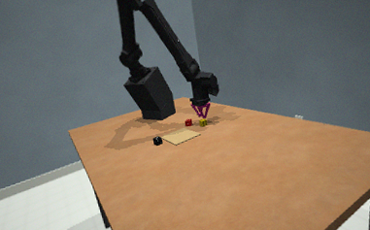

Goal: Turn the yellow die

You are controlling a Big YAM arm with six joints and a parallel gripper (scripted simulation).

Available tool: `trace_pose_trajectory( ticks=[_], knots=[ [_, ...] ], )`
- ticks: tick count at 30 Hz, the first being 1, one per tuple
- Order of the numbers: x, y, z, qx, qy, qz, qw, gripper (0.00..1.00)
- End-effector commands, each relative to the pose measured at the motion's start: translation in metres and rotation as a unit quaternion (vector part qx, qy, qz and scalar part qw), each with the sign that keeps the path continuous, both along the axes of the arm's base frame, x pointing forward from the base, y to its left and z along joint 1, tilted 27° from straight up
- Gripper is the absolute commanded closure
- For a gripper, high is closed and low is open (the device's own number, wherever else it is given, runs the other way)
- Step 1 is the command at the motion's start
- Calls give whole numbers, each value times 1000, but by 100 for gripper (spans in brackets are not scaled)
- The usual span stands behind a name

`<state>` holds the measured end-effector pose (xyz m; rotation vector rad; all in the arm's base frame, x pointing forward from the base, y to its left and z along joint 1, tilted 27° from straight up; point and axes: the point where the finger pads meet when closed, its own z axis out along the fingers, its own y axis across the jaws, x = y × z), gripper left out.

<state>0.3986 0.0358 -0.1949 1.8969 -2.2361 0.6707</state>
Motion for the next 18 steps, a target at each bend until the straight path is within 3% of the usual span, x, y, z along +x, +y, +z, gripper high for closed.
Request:
trace_pose_trajectory(
  ticks=[1,18],
  knots=[
    [0,-8,-6,2,3,-6,1000,55],
    [3,-7,-7,3,1,-5,1000,55]
  ],
)
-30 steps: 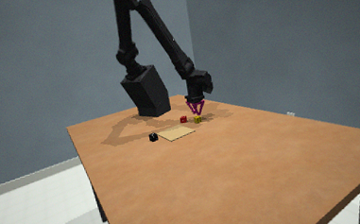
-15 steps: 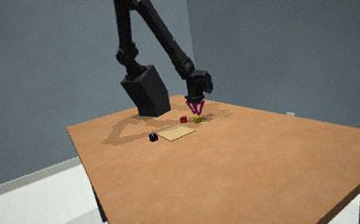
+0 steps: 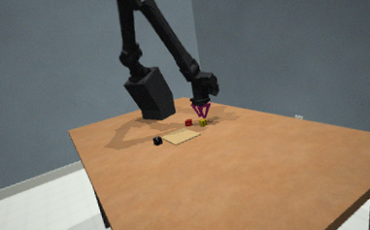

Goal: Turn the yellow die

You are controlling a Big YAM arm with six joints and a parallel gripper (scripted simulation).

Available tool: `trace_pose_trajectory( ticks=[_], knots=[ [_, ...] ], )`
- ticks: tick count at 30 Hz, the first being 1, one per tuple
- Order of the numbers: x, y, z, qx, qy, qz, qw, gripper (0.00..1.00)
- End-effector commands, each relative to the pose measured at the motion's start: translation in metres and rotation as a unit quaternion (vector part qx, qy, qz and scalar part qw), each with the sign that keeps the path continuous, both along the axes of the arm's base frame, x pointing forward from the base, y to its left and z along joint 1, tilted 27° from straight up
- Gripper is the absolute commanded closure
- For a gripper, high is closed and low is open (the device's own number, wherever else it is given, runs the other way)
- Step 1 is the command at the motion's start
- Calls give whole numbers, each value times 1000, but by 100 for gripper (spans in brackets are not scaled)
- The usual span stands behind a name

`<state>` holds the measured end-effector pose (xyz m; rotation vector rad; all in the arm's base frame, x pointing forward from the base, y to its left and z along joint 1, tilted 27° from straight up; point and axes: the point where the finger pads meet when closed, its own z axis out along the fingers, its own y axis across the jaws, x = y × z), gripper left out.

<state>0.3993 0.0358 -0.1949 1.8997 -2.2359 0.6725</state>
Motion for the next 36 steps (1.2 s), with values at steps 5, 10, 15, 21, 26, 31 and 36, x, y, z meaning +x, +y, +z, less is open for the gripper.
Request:
trace_pose_trajectory(
  ticks=[5,10,15,21,26,31,36],
  knots=[
    [8,-9,-12,3,-2,-6,1000,55],
    [8,-14,-22,3,-1,-6,1000,55],
    [9,-18,-31,3,-1,-6,1000,55],
    [10,-21,-36,3,0,-6,1000,55],
    [7,-23,-39,2,2,-6,1000,55],
    [6,-23,-39,2,3,-7,1000,55],
    [6,-23,-39,2,3,-7,1000,55]
  ],
)
